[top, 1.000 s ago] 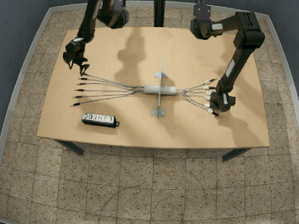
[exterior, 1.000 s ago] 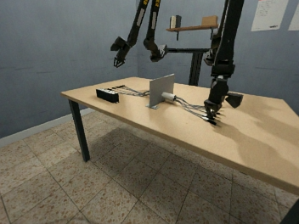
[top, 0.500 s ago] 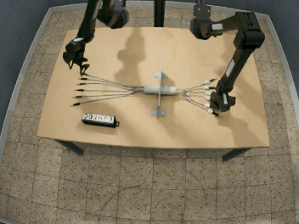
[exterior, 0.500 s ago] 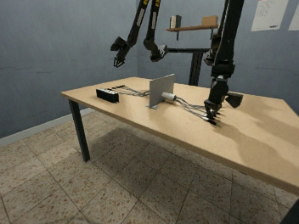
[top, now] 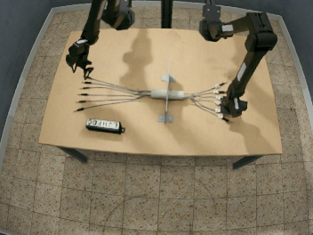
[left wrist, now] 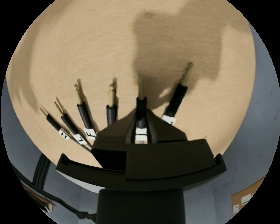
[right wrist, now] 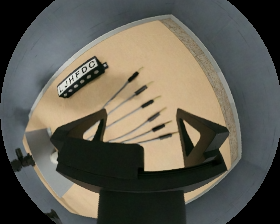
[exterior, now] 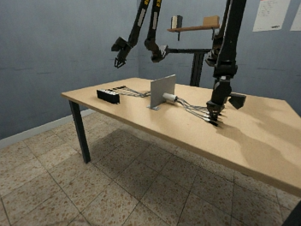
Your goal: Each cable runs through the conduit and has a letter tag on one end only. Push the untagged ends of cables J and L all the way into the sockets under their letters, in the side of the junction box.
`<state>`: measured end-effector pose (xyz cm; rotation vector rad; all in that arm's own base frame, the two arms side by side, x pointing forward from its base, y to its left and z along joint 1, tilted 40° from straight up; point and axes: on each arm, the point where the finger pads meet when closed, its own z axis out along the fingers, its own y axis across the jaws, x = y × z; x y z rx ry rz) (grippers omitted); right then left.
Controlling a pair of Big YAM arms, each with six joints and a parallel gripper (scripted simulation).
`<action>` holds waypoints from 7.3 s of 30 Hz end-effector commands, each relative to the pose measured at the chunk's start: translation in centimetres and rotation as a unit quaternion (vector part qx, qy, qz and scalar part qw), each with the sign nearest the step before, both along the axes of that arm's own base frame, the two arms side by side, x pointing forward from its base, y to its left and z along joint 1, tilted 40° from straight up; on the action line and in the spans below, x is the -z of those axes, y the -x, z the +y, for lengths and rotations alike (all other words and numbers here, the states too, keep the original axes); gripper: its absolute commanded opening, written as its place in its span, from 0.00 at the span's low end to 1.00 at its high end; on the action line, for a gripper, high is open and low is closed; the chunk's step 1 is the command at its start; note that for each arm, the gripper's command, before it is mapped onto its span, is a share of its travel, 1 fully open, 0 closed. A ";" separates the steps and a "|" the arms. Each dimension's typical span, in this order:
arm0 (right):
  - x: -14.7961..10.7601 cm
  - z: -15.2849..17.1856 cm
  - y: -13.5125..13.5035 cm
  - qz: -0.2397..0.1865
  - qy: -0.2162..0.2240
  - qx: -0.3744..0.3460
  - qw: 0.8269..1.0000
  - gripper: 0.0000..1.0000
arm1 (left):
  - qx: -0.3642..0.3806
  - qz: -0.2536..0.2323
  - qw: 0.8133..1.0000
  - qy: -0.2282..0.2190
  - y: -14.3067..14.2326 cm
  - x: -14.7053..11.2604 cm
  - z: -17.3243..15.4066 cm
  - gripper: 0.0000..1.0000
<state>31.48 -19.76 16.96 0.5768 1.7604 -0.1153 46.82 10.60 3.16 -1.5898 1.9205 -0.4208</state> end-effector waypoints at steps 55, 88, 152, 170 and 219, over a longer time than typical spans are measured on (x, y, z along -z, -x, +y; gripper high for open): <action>-0.5 -0.1 -0.1 -0.005 0.009 -0.001 1.000 1.00 | 0.002 0.006 1.000 -0.001 0.0 -0.6 8.0 0.05; -0.5 -0.1 -0.1 -0.005 0.009 -0.001 1.000 1.00 | 0.003 0.009 1.000 0.000 4.4 -6.1 6.1 1.00; 6.8 0.4 -19.3 0.123 -0.445 0.151 0.874 0.35 | -0.115 -0.024 0.988 0.099 10.3 7.6 0.1 0.35; 7.0 -0.1 -21.4 0.114 -0.441 0.146 0.878 0.26 | -0.114 -0.020 0.988 0.100 10.0 8.7 0.0 0.18; 4.7 9.3 -17.1 0.123 -0.469 0.159 0.860 0.06 | -0.114 -0.022 0.988 0.097 10.1 8.3 0.4 0.05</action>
